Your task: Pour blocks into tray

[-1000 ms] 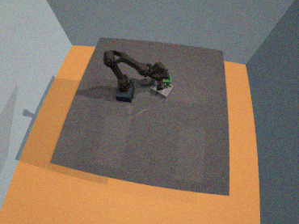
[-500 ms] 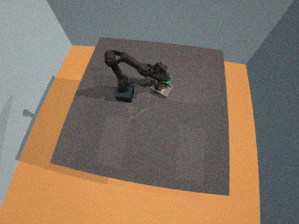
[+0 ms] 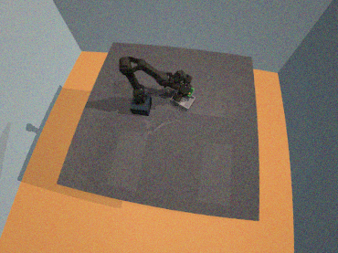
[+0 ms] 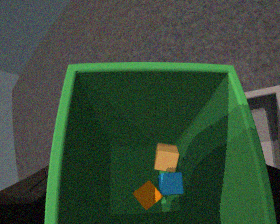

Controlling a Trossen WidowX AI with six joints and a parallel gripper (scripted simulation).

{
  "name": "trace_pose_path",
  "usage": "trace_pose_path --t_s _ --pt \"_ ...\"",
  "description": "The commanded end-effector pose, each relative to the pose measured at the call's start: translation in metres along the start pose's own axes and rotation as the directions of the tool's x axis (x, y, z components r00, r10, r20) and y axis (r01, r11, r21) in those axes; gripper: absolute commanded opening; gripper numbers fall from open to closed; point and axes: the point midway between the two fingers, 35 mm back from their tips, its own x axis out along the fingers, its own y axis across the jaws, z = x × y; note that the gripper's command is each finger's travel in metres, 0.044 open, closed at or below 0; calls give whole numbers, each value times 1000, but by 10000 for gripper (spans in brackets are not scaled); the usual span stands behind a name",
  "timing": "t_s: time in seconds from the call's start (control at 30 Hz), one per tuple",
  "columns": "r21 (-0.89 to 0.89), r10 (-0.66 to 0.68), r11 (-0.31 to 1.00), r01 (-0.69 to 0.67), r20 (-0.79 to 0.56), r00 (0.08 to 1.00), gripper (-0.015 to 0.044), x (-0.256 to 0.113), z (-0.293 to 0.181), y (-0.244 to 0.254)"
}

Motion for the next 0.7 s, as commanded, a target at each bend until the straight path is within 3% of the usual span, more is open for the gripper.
trace_pose_path --t_s 0.0,0.67 --pt "108 1 994 -2 6 1000 0 1 1 1" --pt "519 2 855 -5 6 1000 0 6 0 0"
